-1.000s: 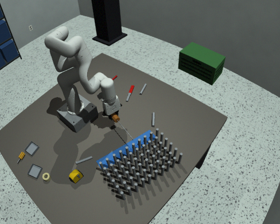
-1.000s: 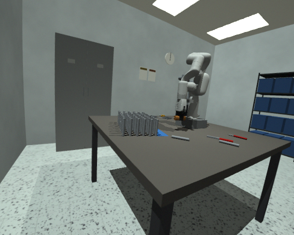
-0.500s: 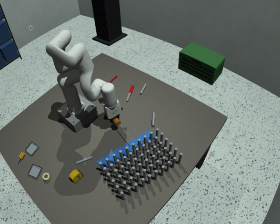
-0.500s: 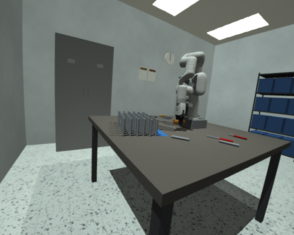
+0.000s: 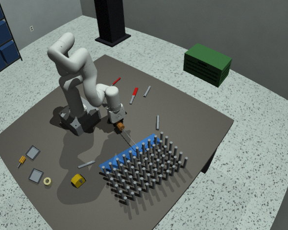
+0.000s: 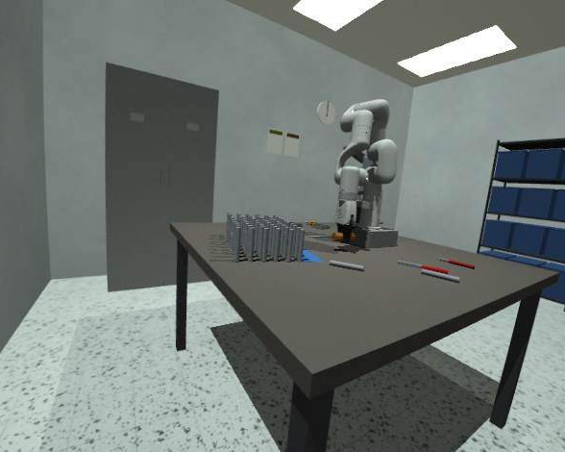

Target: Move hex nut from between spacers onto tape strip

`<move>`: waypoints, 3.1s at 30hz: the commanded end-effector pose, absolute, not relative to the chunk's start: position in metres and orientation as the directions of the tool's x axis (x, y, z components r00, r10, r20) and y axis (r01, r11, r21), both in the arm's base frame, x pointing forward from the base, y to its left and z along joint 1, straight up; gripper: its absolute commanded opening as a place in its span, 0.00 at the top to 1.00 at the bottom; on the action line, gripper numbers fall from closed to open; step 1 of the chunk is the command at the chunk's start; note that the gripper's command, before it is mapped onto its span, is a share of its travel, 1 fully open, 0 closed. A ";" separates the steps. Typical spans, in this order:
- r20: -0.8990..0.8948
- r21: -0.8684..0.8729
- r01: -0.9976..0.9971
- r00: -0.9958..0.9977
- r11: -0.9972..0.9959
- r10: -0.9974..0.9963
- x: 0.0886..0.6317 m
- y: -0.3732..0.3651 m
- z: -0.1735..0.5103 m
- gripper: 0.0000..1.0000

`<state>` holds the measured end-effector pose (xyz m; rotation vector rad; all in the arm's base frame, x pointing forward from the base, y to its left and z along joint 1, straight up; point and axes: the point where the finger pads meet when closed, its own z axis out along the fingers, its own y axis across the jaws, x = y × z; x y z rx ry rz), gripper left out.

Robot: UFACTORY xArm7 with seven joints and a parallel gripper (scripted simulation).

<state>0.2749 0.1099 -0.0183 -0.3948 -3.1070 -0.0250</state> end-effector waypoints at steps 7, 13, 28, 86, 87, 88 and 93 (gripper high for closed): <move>0.006 0.011 0.251 -0.968 0.968 0.251 0.276 0.110 -0.018 1.00; 0.006 0.011 0.251 -0.968 0.968 0.251 0.276 0.110 -0.018 1.00; 0.006 0.011 0.251 -0.968 0.968 0.251 0.276 0.110 -0.023 1.00; 0.006 0.011 0.251 -0.968 0.968 0.251 0.287 0.107 -0.050 1.00; 0.006 0.011 0.251 -0.968 0.968 0.251 0.289 0.107 -0.050 1.00; 0.006 0.011 0.251 -0.968 0.968 0.251 0.291 0.106 -0.050 1.00; 0.006 0.011 0.251 -0.968 0.968 0.251 0.305 0.103 -0.050 1.00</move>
